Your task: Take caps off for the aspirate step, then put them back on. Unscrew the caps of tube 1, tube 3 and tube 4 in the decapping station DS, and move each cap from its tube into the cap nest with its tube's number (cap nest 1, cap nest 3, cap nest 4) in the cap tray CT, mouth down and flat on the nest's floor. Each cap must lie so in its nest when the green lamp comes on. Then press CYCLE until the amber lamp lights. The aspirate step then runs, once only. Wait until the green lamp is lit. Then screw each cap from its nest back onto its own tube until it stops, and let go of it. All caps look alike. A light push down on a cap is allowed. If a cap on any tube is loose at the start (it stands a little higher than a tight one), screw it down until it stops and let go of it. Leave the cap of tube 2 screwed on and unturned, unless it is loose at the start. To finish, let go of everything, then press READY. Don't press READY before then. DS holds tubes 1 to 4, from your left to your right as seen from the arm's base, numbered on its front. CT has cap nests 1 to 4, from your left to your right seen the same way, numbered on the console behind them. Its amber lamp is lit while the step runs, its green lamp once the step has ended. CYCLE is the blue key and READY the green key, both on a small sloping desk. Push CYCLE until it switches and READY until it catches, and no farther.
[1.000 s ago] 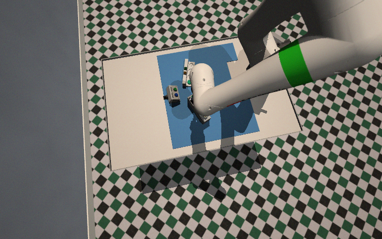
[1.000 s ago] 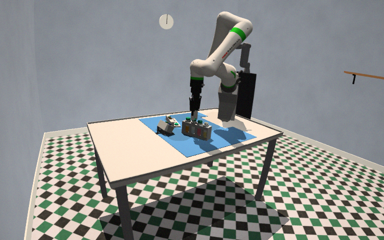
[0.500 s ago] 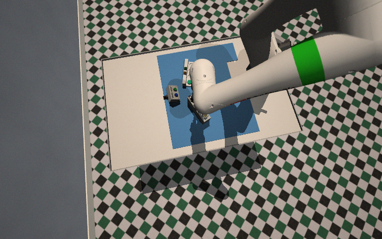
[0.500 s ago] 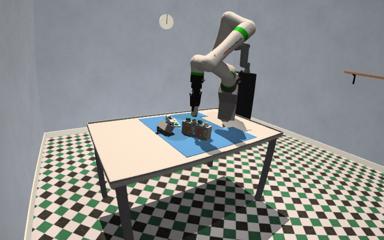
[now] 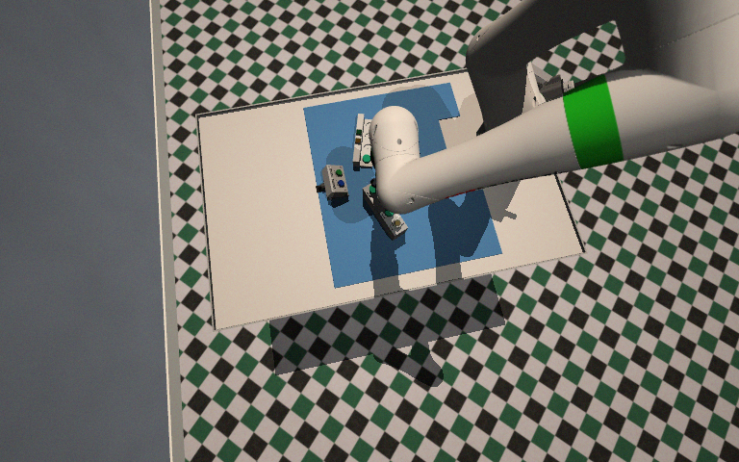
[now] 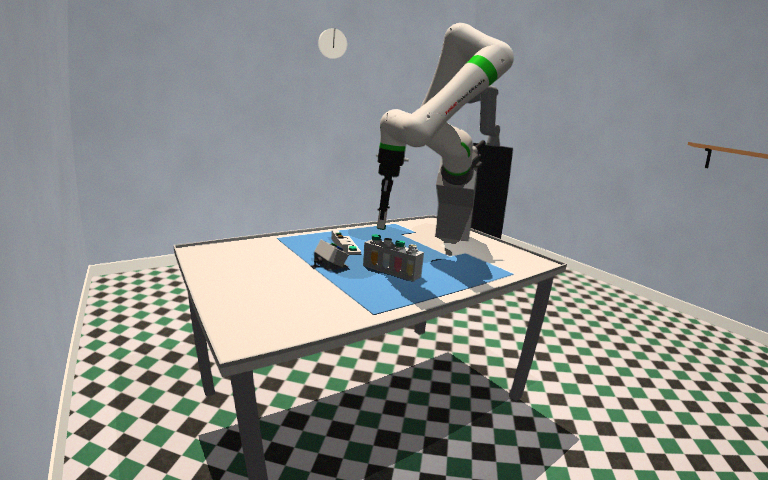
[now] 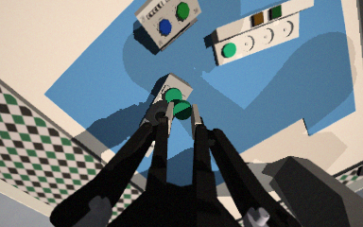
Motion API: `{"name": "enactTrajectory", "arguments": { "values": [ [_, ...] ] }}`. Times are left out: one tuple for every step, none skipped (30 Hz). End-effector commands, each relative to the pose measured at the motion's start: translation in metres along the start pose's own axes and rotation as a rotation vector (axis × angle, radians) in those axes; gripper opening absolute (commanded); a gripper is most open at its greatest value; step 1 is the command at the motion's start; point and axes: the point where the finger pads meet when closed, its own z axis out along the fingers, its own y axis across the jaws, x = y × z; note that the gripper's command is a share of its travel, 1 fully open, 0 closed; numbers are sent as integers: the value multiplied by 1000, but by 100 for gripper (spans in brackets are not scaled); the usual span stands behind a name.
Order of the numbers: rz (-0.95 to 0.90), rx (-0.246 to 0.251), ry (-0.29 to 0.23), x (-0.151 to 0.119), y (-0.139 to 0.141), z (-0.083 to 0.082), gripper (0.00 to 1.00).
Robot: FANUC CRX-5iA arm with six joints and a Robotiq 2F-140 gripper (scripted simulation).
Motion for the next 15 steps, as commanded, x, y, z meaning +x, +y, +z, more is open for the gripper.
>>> {"name": "enactTrajectory", "arguments": {
  "values": [
    [-263, 68, -65, 16, 20, 3, 0],
    [-270, 70, -67, 16, 20, 3, 0],
    [-270, 70, -67, 16, 20, 3, 0],
    [-353, 73, -64, 21, 26, 4, 0],
    [-353, 73, -64, 21, 26, 4, 0],
    [-423, 74, -60, 26, 33, 4, 0],
    [-427, 76, -61, 32, 39, 5, 0],
    [-427, 76, -61, 37, 46, 6, 0],
    [-427, 76, -61, 37, 46, 6, 0],
    [-427, 76, -61, 37, 46, 6, 0],
    [-427, 76, -61, 37, 46, 6, 0],
    [-427, 76, -61, 42, 53, 7, 0],
    [-427, 76, -61, 47, 59, 7, 0],
    [-427, 76, -61, 52, 66, 8, 0],
    [-427, 76, -61, 52, 66, 8, 0]
  ]
}}
